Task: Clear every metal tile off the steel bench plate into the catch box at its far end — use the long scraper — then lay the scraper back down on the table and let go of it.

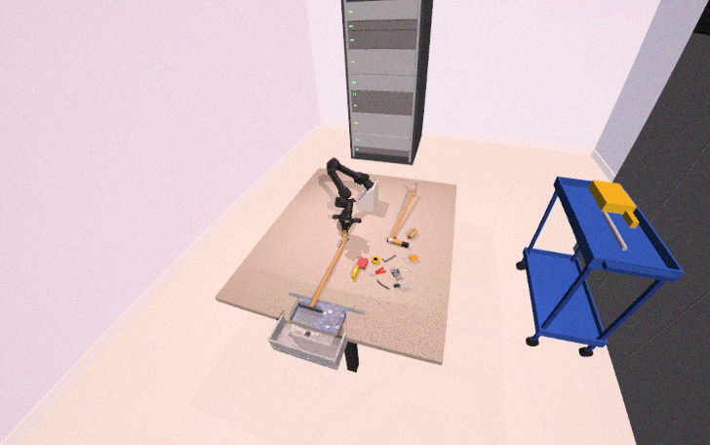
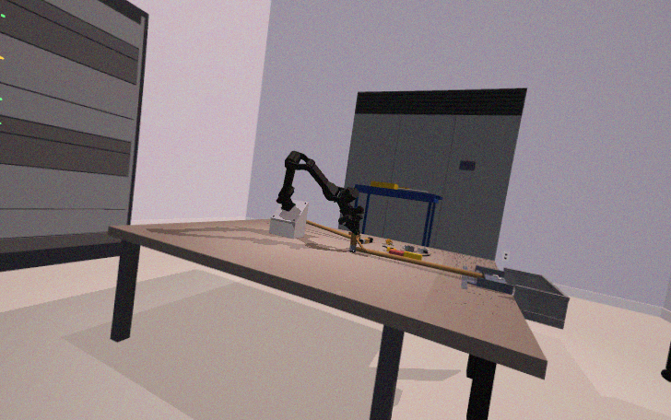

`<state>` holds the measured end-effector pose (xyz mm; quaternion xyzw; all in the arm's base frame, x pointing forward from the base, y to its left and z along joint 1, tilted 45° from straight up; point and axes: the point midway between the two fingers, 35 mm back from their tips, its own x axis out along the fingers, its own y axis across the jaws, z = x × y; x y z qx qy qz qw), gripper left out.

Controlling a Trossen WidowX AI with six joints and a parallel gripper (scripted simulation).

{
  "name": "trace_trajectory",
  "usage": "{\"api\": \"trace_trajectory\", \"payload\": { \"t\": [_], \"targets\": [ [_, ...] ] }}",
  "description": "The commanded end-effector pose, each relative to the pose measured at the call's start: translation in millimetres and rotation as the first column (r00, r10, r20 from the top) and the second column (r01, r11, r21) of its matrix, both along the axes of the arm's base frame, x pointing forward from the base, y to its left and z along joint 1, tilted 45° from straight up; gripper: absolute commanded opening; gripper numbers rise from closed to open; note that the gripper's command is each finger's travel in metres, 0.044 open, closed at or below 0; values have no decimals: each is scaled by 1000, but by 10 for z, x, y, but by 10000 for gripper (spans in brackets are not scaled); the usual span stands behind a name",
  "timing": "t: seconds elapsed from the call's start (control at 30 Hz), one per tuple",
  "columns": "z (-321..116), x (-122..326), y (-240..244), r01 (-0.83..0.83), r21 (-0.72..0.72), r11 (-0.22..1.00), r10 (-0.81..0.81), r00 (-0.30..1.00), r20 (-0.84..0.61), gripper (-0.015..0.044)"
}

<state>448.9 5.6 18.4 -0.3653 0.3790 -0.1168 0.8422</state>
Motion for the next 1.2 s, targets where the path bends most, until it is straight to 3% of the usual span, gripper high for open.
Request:
{"api": "trace_trajectory", "payload": {
  "t": [0.0, 1.17],
  "targets": [
    [48, -31, 41, -9, 4, 1000, 9, 1000, 16, 0],
    [29, -479, -39, -12, 5, 1000, 11, 1000, 16, 0]
  ]
}}
